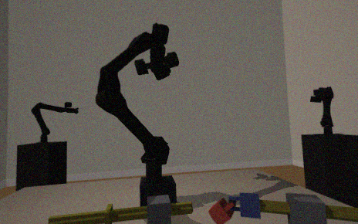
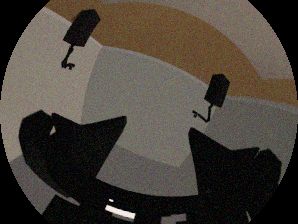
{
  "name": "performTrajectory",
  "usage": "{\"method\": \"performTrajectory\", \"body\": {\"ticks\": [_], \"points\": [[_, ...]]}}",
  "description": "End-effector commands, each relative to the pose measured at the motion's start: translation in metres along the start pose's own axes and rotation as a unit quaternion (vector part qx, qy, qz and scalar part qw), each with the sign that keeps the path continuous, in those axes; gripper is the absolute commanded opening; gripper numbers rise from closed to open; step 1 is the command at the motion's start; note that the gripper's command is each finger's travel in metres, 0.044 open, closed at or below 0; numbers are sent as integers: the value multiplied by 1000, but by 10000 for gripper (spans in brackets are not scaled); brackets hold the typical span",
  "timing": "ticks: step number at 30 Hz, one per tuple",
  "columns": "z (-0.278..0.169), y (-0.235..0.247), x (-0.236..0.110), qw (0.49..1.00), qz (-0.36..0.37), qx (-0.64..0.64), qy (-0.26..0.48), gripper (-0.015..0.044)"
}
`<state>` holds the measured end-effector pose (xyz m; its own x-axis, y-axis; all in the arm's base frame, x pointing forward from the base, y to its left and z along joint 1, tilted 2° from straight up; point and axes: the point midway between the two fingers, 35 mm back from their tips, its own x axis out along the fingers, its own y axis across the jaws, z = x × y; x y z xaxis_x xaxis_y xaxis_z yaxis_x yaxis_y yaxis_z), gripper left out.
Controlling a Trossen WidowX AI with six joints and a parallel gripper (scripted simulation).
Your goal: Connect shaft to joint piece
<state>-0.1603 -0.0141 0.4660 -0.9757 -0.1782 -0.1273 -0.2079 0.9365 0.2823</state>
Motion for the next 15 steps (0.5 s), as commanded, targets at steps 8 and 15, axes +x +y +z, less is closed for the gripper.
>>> {"method": "performTrajectory", "body": {"ticks": [8, 15], "points": [[22, 36, 9, 997, 56, -25, -48, 440], [62, 88, 9, 982, 127, -52, -127, 440]]}}
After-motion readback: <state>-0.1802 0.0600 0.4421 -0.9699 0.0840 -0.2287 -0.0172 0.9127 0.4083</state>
